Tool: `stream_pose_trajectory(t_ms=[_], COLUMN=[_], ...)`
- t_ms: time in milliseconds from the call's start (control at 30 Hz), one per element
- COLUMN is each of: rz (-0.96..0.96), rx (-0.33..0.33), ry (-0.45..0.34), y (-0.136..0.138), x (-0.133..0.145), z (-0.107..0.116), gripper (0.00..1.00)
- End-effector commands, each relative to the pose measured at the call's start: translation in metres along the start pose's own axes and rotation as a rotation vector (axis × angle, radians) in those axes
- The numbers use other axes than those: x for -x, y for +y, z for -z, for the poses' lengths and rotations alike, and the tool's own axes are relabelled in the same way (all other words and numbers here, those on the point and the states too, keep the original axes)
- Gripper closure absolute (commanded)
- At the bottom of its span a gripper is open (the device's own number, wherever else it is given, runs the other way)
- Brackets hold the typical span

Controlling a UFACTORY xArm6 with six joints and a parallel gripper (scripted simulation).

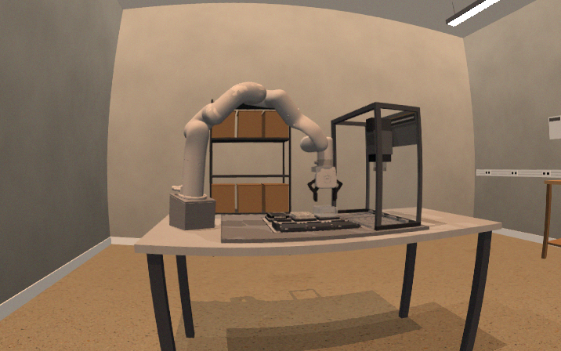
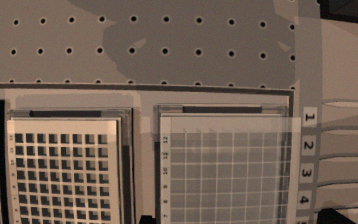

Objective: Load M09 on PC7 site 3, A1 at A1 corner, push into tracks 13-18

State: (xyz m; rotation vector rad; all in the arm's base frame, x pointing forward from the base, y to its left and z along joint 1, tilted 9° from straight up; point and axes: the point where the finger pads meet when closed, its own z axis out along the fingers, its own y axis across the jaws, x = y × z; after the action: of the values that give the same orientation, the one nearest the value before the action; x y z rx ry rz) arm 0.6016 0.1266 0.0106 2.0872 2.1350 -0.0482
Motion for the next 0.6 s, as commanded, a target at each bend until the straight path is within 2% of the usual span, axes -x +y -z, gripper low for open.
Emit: stream_pose_trajectory(t_ms=[0,567], rz=[0.000,0.000], rx=[0.006,0.006], ry=[0.001,0.001], y=[0.002,0.002], x=[0.000,0.000], z=[0.000,-0.010], gripper=[0.00,0.00])
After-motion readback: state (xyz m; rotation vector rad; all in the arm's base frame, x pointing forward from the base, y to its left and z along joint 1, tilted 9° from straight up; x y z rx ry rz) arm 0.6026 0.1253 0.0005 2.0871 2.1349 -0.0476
